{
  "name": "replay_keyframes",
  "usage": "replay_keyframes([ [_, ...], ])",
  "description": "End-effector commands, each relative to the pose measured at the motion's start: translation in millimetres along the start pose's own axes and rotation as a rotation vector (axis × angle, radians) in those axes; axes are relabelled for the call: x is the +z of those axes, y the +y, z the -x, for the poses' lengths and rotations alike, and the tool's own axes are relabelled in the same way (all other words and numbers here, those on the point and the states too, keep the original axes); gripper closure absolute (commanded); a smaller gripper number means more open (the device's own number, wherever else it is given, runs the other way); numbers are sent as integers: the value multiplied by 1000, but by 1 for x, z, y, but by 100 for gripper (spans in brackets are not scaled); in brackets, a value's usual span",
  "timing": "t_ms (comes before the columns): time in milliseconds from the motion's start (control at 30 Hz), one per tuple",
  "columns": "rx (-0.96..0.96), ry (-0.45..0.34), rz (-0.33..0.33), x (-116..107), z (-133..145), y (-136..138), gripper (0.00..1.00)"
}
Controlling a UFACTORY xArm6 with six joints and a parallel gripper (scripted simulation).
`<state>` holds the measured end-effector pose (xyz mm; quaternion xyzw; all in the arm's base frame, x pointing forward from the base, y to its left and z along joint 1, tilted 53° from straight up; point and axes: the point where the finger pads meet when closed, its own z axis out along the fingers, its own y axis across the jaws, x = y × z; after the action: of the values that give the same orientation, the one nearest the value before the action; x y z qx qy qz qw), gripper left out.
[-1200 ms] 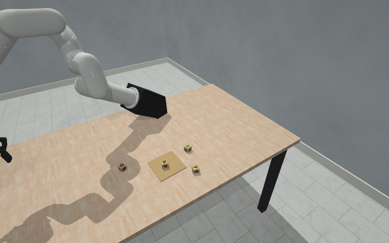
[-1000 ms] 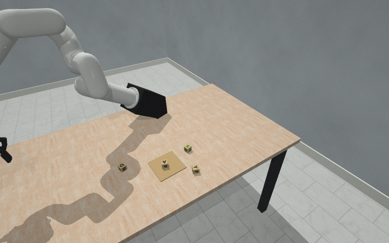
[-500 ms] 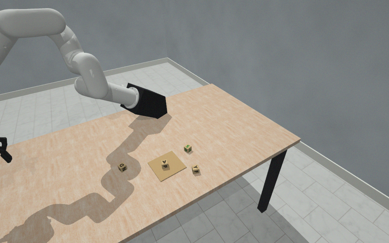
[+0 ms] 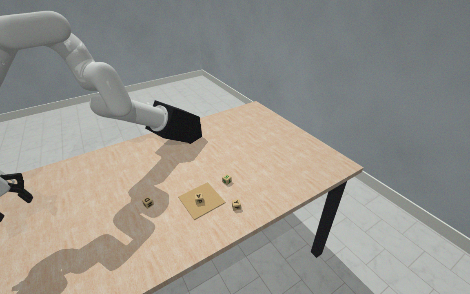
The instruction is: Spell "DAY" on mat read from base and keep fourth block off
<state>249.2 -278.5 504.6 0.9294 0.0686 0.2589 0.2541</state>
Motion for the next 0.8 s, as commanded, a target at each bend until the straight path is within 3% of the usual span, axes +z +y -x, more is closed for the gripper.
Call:
replay_keyframes([
  [0,49,-11,-106,32,-24,-29,0],
  [133,83,-39,-200,58,-42,-62,0],
  [200,89,-46,-217,63,-45,-69,0],
  [267,110,-79,-283,80,-57,-98,0],
  [333,114,-86,-295,84,-60,-103,0],
  [400,130,-126,-350,98,-70,-132,0],
  [467,130,-126,-350,98,-70,-132,0],
  [533,143,-178,-405,111,-80,-168,0],
  [667,150,-217,-437,119,-85,-192,0],
  [767,156,-286,-480,130,-91,-234,0],
])
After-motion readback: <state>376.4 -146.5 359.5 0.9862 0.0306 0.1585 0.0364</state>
